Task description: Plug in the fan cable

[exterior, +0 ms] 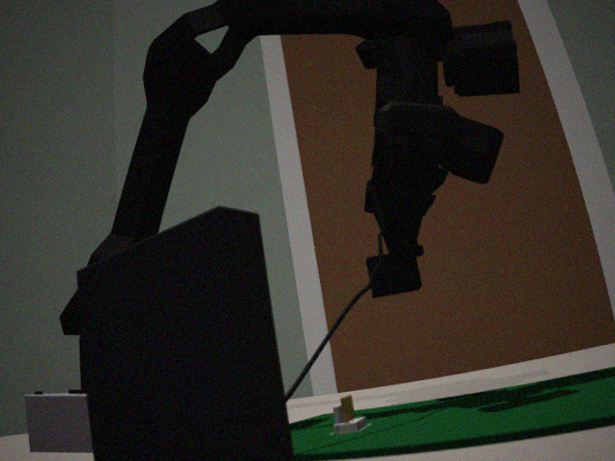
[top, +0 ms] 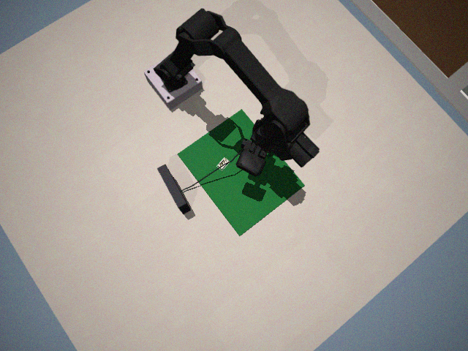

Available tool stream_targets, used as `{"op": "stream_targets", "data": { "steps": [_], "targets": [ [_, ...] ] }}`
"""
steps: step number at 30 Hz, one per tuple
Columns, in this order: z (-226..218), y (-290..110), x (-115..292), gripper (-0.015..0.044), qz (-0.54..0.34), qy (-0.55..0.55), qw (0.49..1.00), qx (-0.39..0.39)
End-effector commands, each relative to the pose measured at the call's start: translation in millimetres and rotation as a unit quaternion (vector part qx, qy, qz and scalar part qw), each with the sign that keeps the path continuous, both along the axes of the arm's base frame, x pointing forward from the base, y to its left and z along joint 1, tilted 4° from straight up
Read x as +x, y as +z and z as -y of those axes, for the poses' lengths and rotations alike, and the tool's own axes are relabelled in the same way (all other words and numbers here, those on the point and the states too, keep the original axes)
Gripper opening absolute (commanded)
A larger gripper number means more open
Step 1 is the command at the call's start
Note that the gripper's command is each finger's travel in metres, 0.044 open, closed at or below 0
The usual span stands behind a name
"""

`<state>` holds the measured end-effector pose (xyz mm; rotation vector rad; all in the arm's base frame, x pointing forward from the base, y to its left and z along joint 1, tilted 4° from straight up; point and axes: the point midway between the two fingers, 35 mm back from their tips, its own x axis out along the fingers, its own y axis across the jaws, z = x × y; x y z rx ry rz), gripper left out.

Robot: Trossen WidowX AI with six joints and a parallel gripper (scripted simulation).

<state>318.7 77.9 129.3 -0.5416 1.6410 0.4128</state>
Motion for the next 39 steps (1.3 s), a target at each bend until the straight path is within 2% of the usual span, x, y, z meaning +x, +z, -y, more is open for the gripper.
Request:
{"op": "stream_targets", "data": {
  "steps": [1,10,19,28,39],
  "targets": [
    [1,2,3,0.0,0.017,-0.064,0.998,0.005],
    [3,3,10,0.0,0.045,-0.216,0.975,0.013],
    [6,3,17,0.0,0.067,-0.362,0.929,0.023],
    [9,4,24,0.0,0.082,-0.5,0.861,0.036],
    [13,6,33,0.0,0.09,-0.65,0.753,0.053]
  ]
}}
